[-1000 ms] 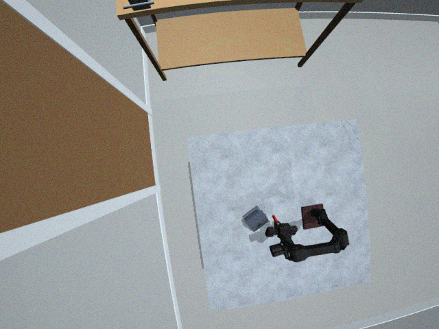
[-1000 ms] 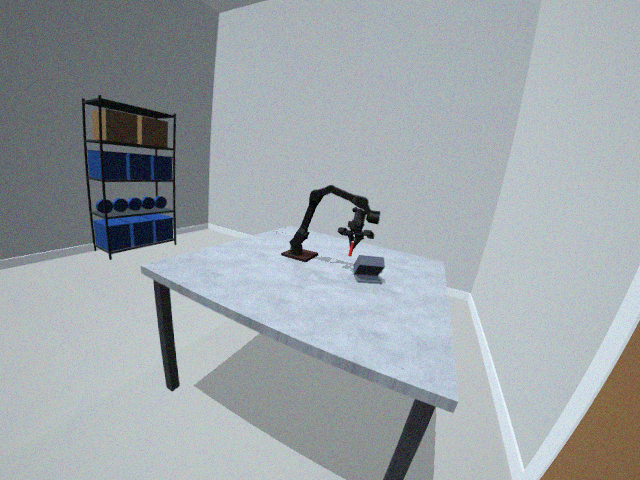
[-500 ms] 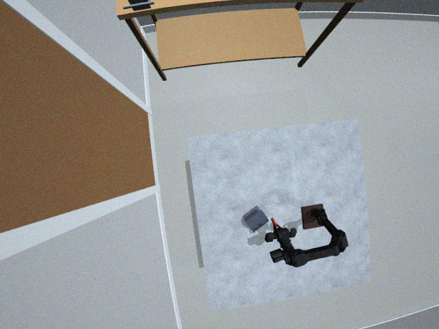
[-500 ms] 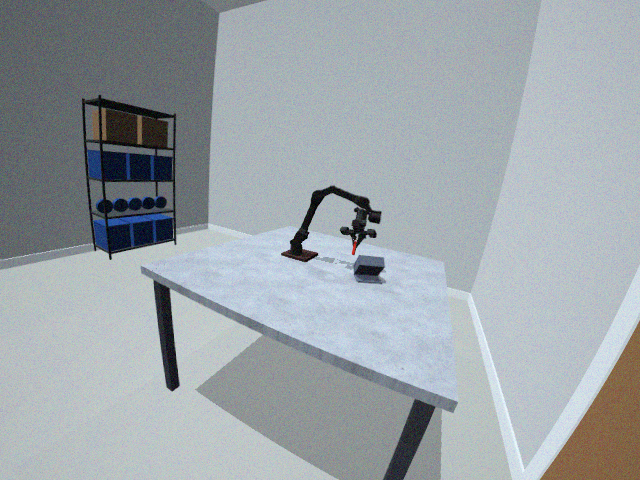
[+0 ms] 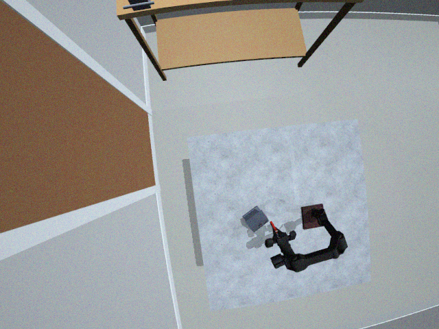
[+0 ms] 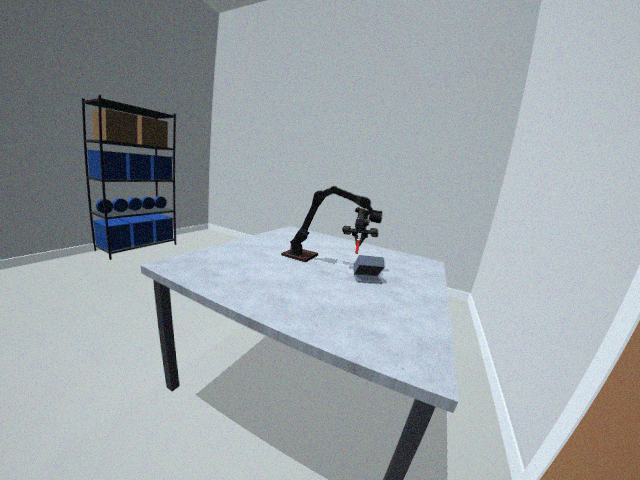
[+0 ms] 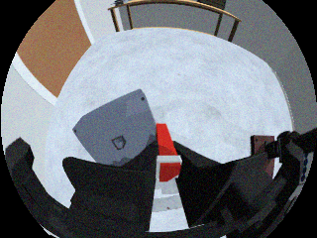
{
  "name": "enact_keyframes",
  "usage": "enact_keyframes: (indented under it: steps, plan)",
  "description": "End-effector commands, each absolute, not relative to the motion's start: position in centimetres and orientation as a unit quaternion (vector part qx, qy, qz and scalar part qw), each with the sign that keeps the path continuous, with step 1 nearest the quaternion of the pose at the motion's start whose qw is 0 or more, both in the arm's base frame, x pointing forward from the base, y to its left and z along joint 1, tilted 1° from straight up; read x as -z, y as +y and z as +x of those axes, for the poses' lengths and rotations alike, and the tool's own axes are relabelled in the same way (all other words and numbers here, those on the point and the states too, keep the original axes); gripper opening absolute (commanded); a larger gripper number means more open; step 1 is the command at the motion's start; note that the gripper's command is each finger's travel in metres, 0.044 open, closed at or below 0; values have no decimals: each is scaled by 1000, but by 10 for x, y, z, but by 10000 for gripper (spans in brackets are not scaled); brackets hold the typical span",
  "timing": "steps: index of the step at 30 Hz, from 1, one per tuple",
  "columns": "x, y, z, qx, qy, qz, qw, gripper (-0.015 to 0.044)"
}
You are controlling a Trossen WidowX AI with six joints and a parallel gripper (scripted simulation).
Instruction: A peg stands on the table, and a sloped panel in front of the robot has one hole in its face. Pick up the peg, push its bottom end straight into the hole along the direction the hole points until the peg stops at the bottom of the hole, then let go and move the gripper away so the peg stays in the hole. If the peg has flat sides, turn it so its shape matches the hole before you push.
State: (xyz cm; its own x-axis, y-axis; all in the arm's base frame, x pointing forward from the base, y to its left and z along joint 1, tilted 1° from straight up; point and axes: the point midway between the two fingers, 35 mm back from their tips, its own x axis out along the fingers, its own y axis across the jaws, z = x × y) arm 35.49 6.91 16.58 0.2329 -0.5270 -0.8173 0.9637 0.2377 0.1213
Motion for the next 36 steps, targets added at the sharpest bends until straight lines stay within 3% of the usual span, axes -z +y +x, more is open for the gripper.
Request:
enact_keyframes:
  steps: [1, 36]
  plan:
    - [-168, 76, 357, 513, 332, 314, 727, 0]
    - [-178, 132, 359, 437, 328, 208, 811, 0]
